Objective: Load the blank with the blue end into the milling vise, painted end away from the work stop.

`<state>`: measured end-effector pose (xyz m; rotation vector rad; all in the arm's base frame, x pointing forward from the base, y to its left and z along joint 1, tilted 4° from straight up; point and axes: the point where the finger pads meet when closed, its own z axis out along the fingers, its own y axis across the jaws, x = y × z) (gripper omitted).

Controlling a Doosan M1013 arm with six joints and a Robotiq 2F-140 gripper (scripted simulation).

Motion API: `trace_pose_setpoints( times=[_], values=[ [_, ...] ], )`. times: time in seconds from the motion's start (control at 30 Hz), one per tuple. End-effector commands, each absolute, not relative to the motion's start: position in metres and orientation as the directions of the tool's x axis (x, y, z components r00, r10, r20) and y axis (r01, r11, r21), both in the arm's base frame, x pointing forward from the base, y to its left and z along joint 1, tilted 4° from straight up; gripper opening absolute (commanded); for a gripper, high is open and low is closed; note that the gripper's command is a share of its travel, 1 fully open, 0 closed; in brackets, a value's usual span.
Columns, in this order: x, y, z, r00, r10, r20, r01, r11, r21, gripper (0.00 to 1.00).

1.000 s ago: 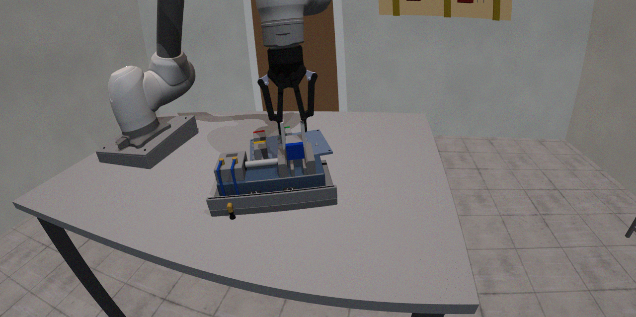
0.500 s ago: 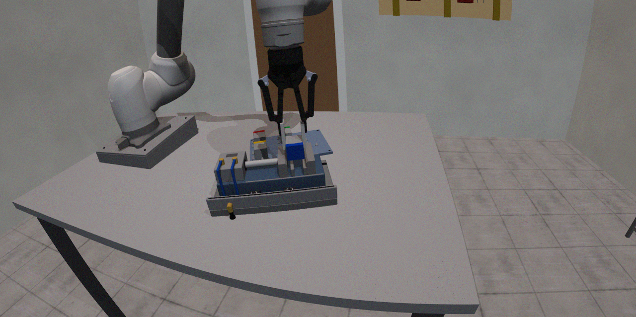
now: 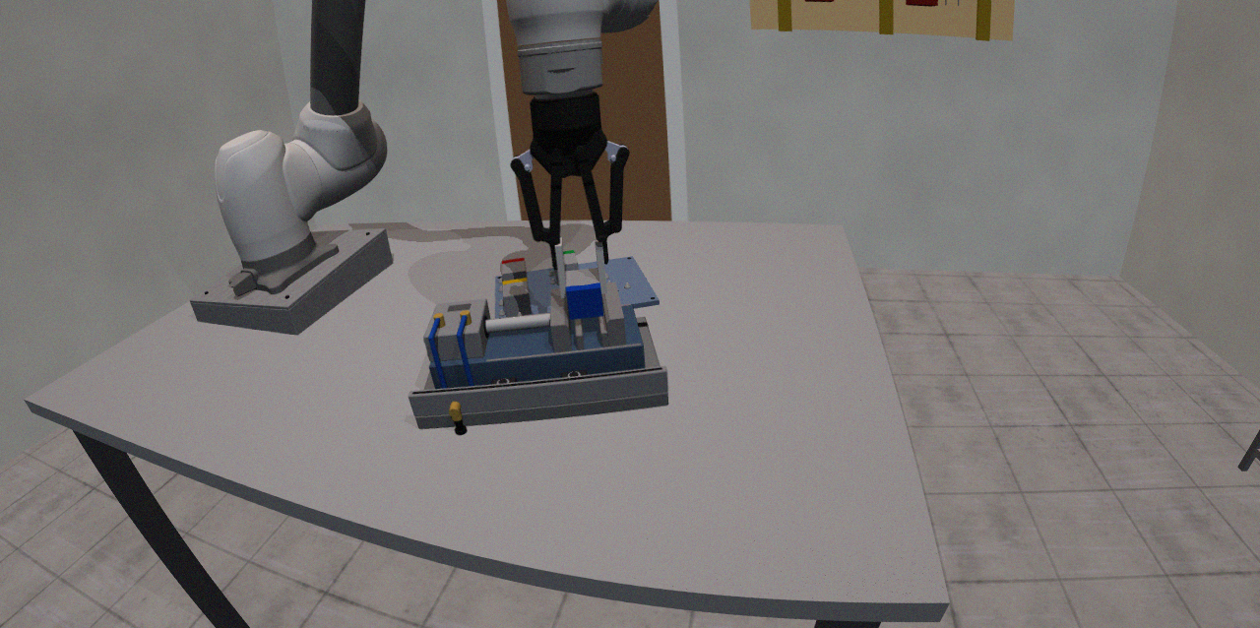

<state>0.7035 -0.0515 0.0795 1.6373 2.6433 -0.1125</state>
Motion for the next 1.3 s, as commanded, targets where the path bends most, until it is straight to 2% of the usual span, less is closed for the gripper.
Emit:
trace_pose_setpoints(
  times=[0.0, 1.27],
  values=[
    [0.7035, -0.0514, 0.0795, -0.446, 0.893, -0.064, 0.895, 0.444, -0.045, 0.0],
    [0.7035, -0.0517, 0.0763, -0.446, 0.893, -0.064, 0.895, 0.444, -0.045, 0.0]
  ],
)
